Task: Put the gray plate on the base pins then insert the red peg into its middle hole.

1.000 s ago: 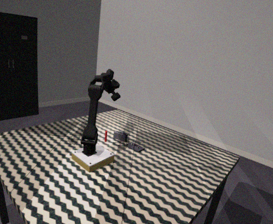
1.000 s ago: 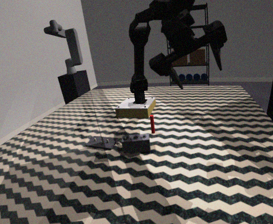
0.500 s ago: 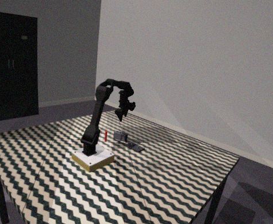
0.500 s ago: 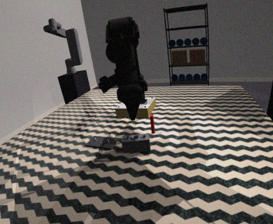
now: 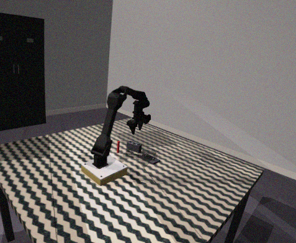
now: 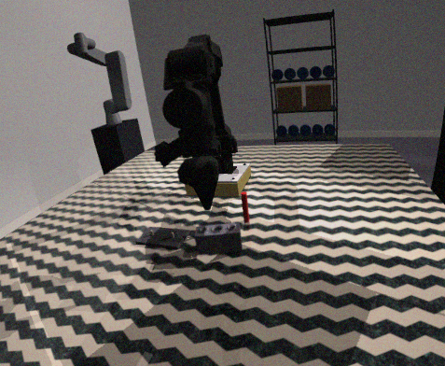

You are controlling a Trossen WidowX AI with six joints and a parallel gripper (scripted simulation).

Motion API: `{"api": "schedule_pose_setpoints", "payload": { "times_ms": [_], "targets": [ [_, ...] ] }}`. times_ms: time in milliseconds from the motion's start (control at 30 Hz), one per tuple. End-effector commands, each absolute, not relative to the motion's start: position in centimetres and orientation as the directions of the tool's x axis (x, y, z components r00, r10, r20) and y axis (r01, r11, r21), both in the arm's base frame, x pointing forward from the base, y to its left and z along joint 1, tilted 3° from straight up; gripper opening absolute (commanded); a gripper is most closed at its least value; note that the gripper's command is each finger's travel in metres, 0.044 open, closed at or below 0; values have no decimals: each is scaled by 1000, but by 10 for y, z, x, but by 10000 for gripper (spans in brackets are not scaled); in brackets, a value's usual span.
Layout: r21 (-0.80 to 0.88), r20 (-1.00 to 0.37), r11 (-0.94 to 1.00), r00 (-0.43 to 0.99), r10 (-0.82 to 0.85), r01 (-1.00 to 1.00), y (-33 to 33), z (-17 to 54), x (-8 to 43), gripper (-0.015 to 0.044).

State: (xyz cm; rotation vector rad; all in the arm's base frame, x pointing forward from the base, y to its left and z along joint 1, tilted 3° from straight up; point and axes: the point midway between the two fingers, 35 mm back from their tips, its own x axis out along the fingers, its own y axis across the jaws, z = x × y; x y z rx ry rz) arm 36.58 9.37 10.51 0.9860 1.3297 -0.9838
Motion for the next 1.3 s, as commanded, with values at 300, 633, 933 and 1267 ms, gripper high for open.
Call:
{"api": "schedule_pose_setpoints", "payload": {
  "times_ms": [300, 633, 933, 1267],
  "targets": [
    [-25, -1000, 287, -25, -4, 957, 94, 44, 355, 440],
    [-25, -1000, 287, -25, -4, 957, 94, 36, 355, 440],
    [-25, -1000, 288, -25, -4, 957, 95, 21, 356, 440],
    [-25, -1000, 288, -25, -4, 957, 95, 5, 355, 440]
  ]
}}
